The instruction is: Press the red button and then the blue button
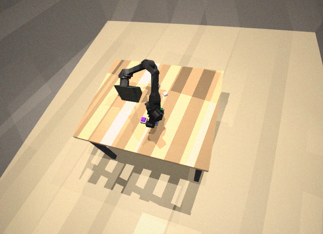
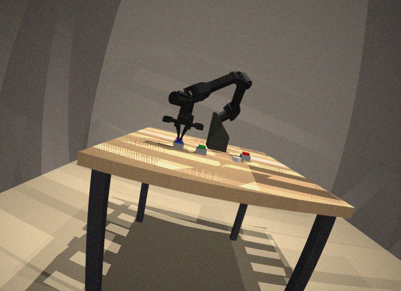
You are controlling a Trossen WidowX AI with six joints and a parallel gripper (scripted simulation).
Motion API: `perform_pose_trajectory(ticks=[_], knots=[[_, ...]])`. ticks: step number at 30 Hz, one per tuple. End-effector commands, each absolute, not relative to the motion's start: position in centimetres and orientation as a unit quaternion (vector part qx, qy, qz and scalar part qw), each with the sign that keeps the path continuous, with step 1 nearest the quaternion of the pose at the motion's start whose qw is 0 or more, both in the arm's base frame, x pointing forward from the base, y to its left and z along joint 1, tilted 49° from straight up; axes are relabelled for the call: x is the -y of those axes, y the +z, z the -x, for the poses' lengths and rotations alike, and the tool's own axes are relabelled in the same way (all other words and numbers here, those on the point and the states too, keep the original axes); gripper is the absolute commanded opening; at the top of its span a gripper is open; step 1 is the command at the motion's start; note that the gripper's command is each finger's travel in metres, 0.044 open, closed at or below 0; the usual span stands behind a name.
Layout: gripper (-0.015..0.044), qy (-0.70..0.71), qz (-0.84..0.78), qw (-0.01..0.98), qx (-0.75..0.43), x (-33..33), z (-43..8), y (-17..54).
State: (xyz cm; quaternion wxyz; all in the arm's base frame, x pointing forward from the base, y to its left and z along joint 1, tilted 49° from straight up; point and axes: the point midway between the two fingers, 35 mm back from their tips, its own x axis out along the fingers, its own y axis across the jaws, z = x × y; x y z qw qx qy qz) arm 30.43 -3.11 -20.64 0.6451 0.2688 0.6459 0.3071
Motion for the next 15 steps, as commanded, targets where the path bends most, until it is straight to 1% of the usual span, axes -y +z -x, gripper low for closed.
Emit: perform_pose_trajectory(ticks=[1, 3, 8, 10, 15], knots=[[0.0020, 0.307, -0.269, 0.645, -0.646, 3.4, -30.4, -20.4], [0.0020, 0.306, -0.271, 0.642, -0.649, 5.1, -30.3, -18.8], [0.0020, 0.307, -0.271, 0.641, -0.649, 5.4, -30.3, -18.5], [0.0072, 0.304, -0.270, 0.642, -0.650, 5.0, -30.8, -17.6], [0.0204, 0.293, -0.263, 0.645, -0.655, 1.9, -33.3, -10.7]])
